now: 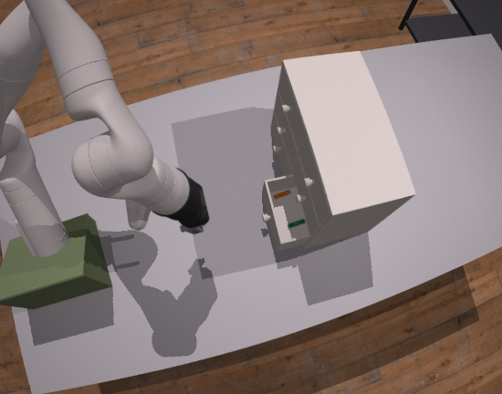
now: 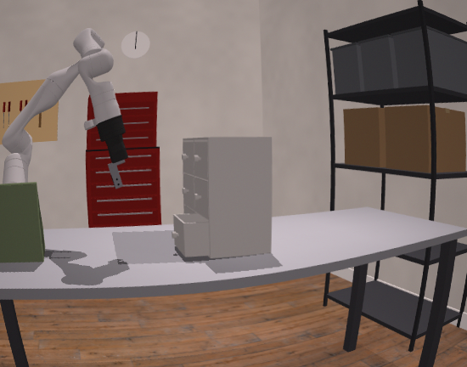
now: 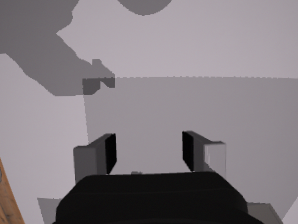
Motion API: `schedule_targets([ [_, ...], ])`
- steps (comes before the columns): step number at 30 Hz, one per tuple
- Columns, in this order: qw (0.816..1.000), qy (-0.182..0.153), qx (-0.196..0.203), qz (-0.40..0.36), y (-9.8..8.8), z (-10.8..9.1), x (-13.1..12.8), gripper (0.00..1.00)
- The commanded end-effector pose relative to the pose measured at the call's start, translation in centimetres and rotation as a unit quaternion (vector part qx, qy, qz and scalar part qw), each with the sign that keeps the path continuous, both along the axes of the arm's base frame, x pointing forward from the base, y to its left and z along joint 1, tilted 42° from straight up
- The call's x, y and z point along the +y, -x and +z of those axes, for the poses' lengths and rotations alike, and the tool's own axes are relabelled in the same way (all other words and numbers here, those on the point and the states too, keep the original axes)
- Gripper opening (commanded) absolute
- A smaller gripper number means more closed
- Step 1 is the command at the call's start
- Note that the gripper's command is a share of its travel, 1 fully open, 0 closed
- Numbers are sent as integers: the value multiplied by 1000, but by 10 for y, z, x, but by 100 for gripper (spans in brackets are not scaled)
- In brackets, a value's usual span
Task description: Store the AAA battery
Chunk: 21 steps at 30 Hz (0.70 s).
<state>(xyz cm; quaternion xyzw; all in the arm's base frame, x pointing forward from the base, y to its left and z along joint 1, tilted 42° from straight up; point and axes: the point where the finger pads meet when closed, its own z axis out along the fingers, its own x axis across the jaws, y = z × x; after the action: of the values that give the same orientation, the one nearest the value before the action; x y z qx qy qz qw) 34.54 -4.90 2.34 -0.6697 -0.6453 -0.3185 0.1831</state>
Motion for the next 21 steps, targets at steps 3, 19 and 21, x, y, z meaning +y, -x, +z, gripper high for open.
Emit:
schedule_targets([
  [3,999,-5,-22,-31,2,-3,3,100],
  [19,991,-7,-95,-97,-7,-16,14,100],
  [21,989,-7,-103,-104,-8,-18,16,100],
])
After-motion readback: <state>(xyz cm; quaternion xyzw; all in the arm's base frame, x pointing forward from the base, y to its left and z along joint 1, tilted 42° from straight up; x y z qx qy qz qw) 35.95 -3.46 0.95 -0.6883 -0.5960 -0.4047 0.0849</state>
